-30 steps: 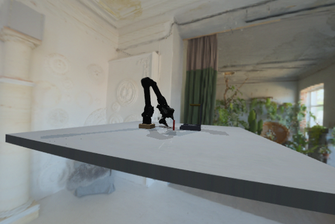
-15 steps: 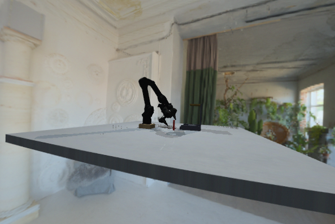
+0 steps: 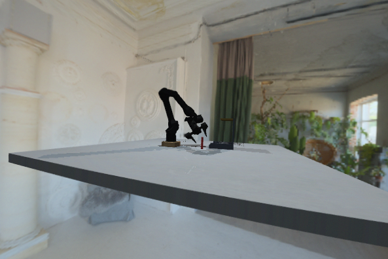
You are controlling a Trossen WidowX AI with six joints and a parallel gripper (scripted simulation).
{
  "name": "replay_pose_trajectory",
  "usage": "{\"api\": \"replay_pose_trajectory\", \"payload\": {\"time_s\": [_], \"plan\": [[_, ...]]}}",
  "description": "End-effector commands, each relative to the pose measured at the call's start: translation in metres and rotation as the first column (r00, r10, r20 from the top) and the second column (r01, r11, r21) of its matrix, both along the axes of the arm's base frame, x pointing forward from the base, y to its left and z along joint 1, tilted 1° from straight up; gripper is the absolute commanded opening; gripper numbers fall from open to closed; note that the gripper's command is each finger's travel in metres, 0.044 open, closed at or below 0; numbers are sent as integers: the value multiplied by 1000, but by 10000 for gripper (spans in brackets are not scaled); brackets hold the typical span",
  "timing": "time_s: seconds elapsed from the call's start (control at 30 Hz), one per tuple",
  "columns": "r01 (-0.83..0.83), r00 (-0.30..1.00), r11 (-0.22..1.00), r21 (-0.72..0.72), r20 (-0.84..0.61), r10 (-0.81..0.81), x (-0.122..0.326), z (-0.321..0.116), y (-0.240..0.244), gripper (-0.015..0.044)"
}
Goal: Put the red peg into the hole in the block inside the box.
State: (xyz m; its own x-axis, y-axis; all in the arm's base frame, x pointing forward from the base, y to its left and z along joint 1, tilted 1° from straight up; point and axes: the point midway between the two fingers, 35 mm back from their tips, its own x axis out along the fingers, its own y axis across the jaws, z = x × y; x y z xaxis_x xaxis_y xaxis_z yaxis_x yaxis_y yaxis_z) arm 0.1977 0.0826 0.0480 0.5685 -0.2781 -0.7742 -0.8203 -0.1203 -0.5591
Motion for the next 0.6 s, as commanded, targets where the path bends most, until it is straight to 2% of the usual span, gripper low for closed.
{"api": "replay_pose_trajectory", "payload": {"time_s": [0.0, 0.57], "plan": [[-56, 998, 998, -24, -16, 56, 4, 3, -4, 440], [-306, 951, 937, -168, -97, 293, 20, 15, -23, 440]]}}
